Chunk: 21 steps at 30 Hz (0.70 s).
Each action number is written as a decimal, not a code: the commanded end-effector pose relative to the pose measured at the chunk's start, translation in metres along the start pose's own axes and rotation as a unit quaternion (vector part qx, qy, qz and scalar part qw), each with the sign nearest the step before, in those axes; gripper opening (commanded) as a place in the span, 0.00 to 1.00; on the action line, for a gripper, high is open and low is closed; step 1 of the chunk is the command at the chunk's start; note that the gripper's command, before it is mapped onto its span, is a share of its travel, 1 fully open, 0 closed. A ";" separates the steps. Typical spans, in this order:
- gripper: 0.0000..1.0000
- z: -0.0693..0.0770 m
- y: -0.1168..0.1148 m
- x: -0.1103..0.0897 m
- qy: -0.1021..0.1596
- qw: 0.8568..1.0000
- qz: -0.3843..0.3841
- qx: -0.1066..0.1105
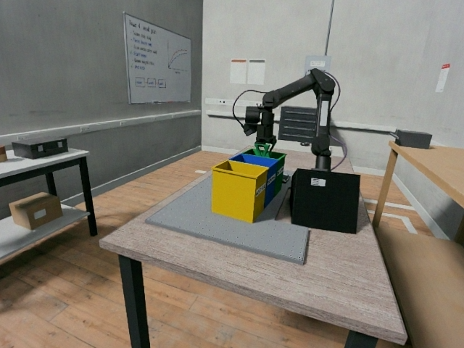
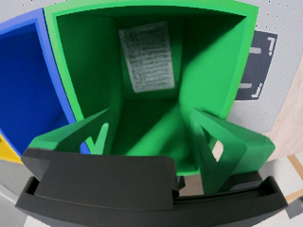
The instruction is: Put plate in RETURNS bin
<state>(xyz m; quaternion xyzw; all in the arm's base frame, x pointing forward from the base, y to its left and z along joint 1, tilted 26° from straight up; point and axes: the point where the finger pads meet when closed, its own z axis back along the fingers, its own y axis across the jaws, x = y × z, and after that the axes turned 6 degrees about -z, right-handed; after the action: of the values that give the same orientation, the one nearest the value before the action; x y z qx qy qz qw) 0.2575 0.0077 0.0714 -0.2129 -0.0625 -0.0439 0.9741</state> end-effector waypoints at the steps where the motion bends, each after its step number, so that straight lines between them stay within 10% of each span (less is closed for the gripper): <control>1: 0.82 0.004 0.001 0.004 -0.012 1.000 -0.001 0.004; 21: 0.82 0.022 0.000 0.008 -0.025 1.000 -0.006 0.008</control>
<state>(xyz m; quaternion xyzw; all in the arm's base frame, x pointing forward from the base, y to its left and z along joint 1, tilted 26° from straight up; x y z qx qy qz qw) 0.2570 0.0081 0.0736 -0.2122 -0.0643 -0.0438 0.9741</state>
